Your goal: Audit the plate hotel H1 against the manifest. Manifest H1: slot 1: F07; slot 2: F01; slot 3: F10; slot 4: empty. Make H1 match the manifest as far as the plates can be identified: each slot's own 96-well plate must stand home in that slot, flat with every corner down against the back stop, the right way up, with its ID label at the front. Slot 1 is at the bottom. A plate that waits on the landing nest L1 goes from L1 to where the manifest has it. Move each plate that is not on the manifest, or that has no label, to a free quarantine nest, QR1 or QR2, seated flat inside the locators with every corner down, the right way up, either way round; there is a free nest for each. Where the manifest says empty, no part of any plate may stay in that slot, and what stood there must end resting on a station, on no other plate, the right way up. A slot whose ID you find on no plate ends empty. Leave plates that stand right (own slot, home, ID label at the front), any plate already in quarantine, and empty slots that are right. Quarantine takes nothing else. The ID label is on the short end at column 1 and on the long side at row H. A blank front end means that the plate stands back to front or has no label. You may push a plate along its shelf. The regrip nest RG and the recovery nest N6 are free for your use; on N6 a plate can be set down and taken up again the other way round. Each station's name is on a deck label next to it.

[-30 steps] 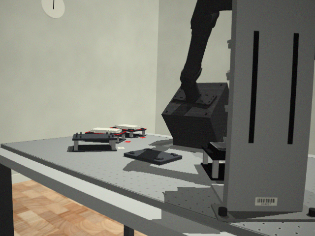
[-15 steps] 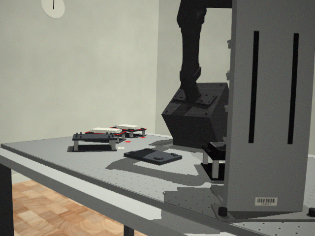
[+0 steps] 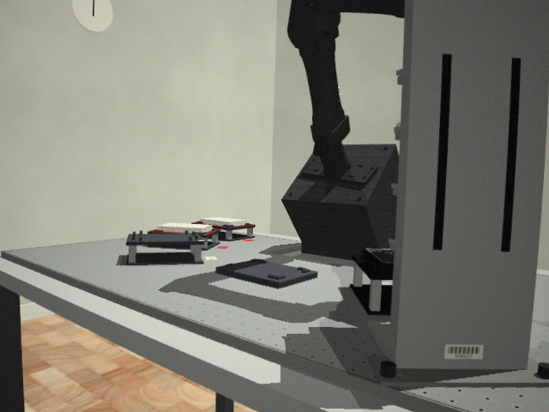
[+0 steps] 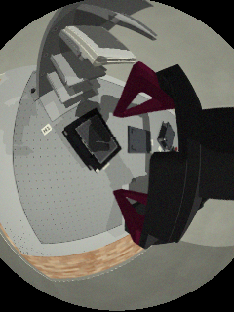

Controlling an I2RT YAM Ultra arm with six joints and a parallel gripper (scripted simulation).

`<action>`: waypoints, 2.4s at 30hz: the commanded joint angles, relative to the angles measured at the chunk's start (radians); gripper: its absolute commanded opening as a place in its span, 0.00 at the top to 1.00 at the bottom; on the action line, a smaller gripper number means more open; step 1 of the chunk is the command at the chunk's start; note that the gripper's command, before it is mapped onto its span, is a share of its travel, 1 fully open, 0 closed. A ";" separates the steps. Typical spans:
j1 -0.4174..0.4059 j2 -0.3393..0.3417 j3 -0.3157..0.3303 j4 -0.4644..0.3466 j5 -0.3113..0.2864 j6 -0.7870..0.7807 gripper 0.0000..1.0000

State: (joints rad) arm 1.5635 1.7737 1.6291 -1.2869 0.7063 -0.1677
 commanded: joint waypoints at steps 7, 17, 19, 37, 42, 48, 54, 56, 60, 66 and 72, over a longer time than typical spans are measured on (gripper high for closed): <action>-0.034 -0.082 -0.048 0.020 -0.010 0.153 0.00; -0.088 -0.159 -0.095 0.033 -0.021 0.271 0.00; -0.102 -0.178 -0.105 0.036 -0.024 0.300 0.00; -0.133 -0.214 -0.123 0.041 -0.032 0.635 0.00; -0.140 -0.215 -0.134 0.057 -0.034 0.704 0.00; -0.183 -0.215 -0.197 0.153 -0.046 0.651 0.00; -0.211 -0.211 -0.235 0.215 -0.054 0.618 0.00; -0.224 -0.208 -0.253 0.246 -0.059 0.602 0.00; -0.251 -0.201 -0.287 0.306 -0.068 0.570 0.00; -0.291 -0.184 -0.333 0.395 -0.082 0.524 0.00; -0.316 -0.170 -0.360 0.453 -0.091 0.495 0.00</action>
State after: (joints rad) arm 1.2526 1.6032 1.2758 -0.8810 0.6201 0.3542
